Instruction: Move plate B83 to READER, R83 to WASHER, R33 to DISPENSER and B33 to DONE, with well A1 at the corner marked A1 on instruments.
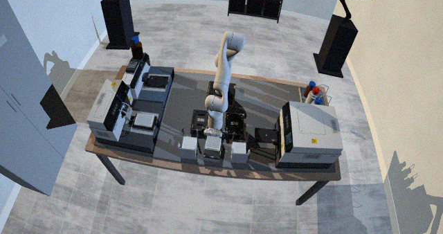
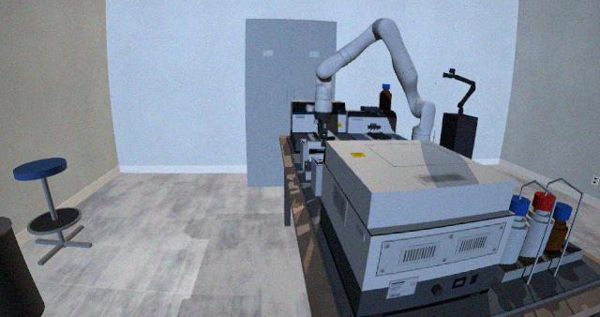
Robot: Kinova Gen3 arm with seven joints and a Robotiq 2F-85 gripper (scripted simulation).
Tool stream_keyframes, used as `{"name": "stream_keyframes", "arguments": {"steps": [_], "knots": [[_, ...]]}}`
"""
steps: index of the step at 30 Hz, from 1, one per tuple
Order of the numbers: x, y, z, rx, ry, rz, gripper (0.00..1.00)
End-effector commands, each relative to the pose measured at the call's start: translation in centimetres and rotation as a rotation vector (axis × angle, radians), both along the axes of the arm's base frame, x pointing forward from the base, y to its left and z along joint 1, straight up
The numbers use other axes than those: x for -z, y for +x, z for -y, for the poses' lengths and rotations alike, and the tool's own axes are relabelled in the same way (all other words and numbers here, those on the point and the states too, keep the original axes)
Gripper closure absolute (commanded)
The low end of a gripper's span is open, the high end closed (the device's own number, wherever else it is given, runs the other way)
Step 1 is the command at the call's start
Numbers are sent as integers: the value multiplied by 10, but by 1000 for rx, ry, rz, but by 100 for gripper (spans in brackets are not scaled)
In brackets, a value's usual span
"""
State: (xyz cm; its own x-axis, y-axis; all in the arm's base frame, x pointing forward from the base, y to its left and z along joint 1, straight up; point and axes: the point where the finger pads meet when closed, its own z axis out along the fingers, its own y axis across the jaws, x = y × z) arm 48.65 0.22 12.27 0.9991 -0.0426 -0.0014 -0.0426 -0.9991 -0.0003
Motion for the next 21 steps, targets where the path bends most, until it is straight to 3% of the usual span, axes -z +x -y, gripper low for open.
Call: {"name": "stream_keyframes", "arguments": {"steps": [1,21], "knots": [[-4,0,0,0,0,2,6],[-28,1,0,0,0,2,6]]}}
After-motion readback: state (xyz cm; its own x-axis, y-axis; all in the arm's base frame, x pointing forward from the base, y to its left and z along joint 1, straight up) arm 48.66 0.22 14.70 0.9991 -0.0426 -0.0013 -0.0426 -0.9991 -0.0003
